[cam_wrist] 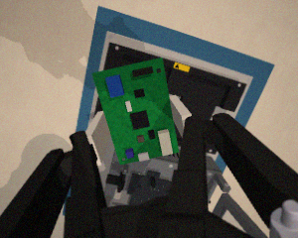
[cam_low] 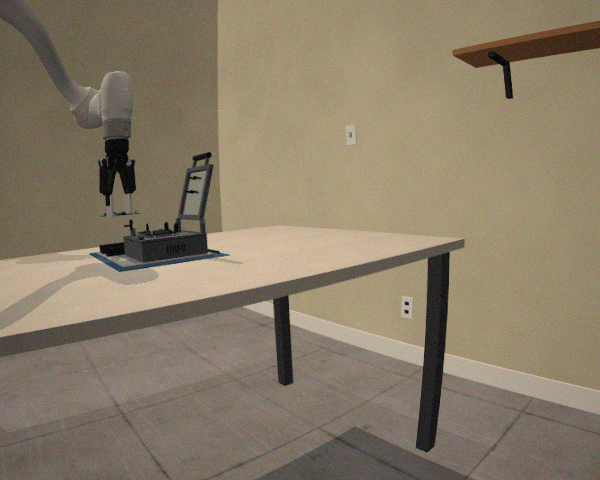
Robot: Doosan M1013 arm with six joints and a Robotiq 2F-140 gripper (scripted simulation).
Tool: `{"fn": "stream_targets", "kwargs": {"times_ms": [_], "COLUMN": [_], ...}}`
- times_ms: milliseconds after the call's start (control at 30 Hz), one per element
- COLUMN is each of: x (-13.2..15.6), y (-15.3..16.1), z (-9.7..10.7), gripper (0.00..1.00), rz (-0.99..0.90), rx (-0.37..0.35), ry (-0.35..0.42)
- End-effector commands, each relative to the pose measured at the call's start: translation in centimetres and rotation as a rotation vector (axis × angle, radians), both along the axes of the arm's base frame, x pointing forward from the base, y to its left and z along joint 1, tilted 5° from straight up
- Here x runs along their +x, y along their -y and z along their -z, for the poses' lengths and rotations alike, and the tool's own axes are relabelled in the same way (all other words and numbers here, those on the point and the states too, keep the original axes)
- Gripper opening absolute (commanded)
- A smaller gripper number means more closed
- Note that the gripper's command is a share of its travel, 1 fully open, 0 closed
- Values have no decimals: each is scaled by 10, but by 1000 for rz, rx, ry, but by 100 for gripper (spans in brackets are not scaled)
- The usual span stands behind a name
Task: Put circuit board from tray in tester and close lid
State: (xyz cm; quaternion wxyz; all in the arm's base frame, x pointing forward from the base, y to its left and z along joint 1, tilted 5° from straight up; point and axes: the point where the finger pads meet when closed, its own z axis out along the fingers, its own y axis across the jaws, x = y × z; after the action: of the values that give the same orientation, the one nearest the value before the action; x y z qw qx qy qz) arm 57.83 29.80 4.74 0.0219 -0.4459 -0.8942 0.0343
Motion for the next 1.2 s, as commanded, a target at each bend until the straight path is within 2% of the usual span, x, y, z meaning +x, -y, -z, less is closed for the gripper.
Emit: {"fn": "stream_targets", "kwargs": {"times_ms": [0, 1167], "x": [0, 0], "y": [0, 0], "z": [0, 0], "gripper": [46, 46], "rz": [-58, -777], "rx": [6, 56], "ry": [-3, -33]}}
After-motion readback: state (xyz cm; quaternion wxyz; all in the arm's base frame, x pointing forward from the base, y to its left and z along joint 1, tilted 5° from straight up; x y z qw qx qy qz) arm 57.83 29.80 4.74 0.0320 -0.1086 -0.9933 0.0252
